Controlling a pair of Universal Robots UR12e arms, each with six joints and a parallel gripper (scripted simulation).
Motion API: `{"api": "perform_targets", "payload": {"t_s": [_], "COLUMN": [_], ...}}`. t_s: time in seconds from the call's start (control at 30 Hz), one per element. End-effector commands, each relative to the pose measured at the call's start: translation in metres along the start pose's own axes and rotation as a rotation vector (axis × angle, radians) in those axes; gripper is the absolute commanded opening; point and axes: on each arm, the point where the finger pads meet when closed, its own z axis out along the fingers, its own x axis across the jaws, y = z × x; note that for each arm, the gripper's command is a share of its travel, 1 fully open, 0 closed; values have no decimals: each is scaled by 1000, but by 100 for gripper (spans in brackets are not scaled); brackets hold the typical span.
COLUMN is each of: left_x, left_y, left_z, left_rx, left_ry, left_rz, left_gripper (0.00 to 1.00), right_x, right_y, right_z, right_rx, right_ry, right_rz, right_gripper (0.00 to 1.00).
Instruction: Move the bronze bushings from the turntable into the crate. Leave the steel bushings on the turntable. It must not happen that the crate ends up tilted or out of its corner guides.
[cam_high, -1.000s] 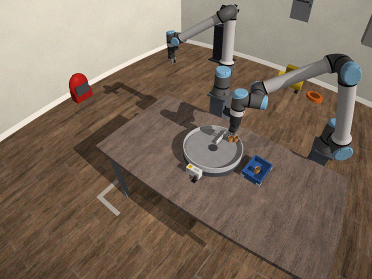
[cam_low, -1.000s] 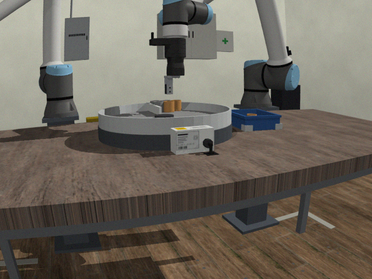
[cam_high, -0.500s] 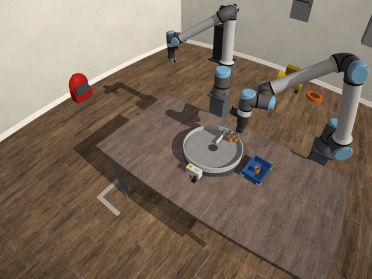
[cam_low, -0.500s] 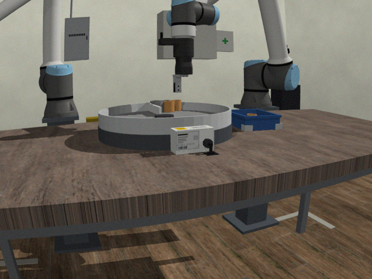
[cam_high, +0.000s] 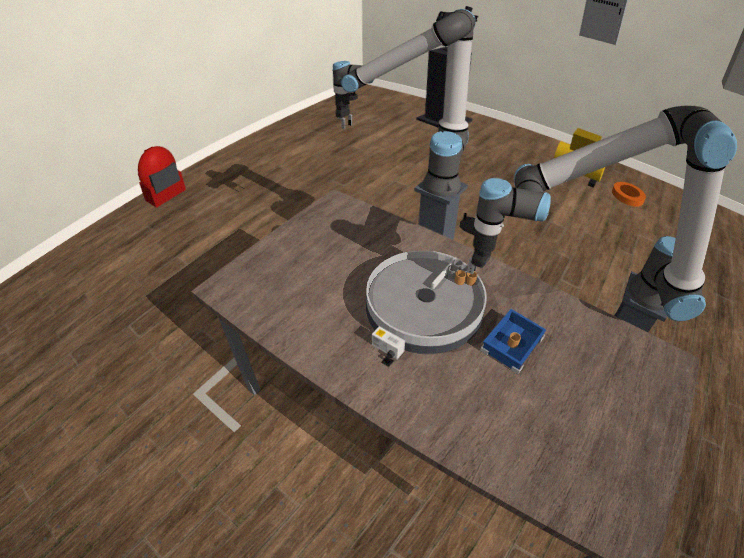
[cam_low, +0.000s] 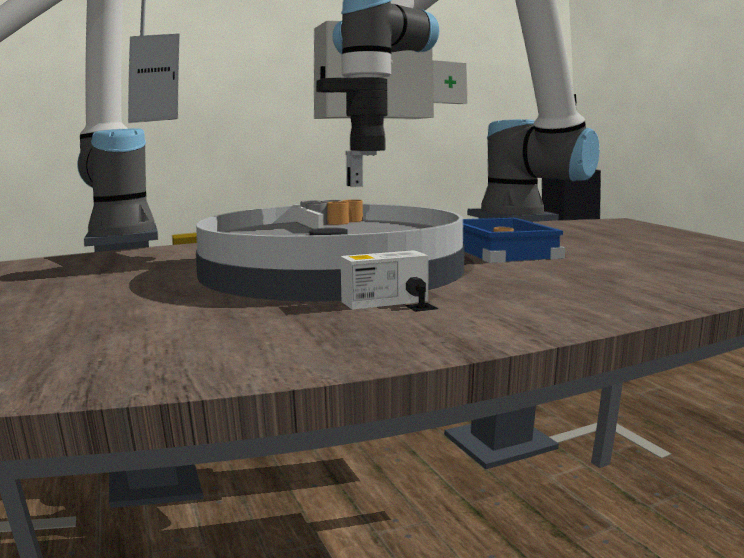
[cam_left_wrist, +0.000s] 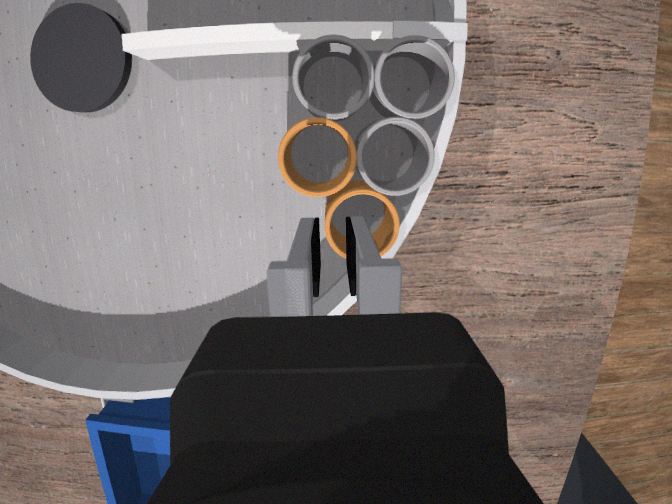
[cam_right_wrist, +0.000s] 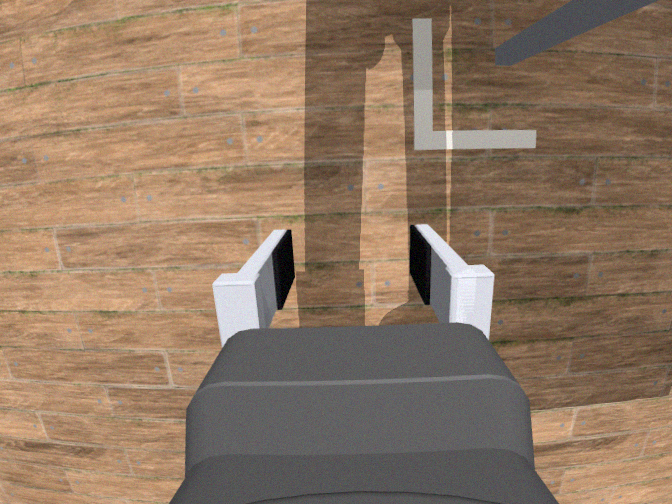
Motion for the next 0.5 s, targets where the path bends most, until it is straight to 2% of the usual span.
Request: {"api": "perform_targets", "payload": {"t_s": [0.0,0.23,0.4,0.47], "left_x": [0,0,0,0], "left_y": [-2,-1,1,1], "left_z": [-3,-2,19,22], "left_rx": [4,3,-1,-1], "left_ry": [-3,-2,0,0], "left_rz": [0,0,0,0], "left_gripper": [36,36,36,36], "right_x": [-1,-1,-1,-1], "right_y": [-2,-2,-2,-2], "right_z": [1,1,1,1], "right_rx": [0,0,0,0], "right_ry": [1,1,1,1], "right_rz": [0,0,0,0], "right_gripper": [100,100,100,100]}}
